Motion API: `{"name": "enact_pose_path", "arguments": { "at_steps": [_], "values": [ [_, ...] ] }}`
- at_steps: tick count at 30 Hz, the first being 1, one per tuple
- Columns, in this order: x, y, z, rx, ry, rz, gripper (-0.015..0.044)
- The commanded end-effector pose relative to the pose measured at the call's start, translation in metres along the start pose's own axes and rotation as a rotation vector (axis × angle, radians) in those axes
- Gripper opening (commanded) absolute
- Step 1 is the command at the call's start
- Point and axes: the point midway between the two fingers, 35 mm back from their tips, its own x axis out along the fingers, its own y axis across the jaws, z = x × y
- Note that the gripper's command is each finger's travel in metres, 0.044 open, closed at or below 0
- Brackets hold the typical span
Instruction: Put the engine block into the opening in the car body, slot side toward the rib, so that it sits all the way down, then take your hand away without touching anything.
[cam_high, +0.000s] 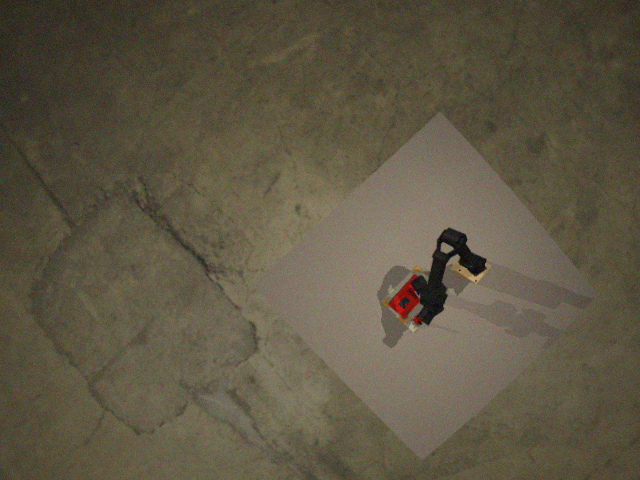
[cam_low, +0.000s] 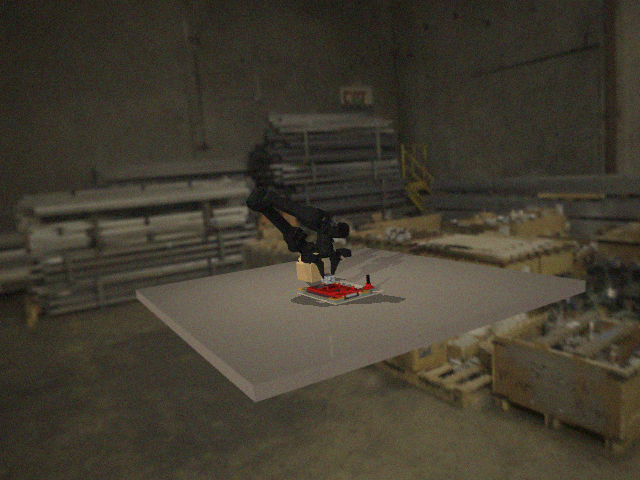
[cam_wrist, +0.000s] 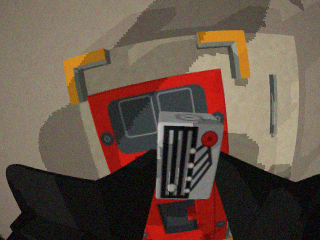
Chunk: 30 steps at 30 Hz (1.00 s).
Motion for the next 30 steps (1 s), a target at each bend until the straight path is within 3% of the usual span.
{"name": "enact_pose_path", "arguments": {
  "at_steps": [1,30],
  "values": [
    [-0.011,-0.002,-0.004,0.005,0.006,-0.010,0.0000],
    [-0.101,-0.001,-0.001,0.004,0.003,-0.007,0.0000]
  ]
}}
